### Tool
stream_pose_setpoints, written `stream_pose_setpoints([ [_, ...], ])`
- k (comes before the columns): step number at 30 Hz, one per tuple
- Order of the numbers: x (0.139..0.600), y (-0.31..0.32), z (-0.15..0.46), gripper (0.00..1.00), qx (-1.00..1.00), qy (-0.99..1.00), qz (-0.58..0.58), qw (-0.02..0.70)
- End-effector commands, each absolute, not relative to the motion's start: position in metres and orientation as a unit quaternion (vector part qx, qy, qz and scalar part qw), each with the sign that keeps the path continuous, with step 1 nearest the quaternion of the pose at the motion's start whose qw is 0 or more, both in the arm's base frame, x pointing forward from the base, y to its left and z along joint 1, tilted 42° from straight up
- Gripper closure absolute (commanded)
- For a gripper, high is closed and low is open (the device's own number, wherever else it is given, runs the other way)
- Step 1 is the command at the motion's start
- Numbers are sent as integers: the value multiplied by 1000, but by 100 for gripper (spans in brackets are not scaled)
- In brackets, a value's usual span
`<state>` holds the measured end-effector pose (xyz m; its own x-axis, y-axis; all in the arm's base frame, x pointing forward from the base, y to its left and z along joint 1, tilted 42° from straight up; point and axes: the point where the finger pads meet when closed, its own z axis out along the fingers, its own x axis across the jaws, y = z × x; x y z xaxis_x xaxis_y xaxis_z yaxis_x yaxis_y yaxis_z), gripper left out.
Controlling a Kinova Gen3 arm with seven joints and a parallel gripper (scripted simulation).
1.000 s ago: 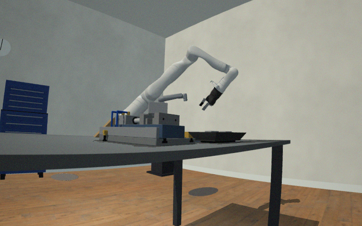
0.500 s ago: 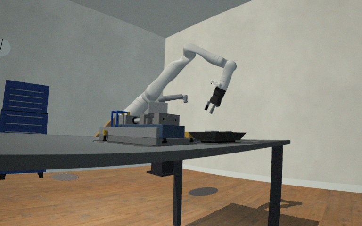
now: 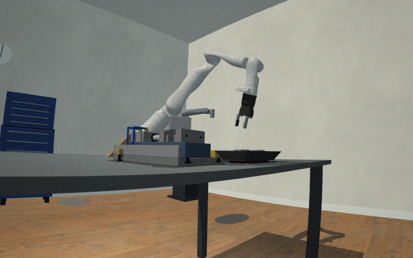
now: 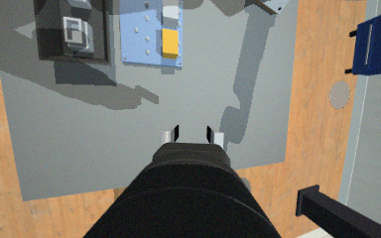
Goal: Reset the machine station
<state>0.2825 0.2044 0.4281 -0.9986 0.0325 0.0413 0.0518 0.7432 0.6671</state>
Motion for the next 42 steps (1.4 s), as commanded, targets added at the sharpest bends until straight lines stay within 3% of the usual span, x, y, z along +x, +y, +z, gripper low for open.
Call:
stream_pose_setpoints([
  [1, 298, 178, 415, 0, -20, -932, -361, -19],
  [19, 331, 79, 354, 0, 1, -934, -336, -122],
  [42, 332, 68, 346, 0, -2, -934, -332, -130],
])
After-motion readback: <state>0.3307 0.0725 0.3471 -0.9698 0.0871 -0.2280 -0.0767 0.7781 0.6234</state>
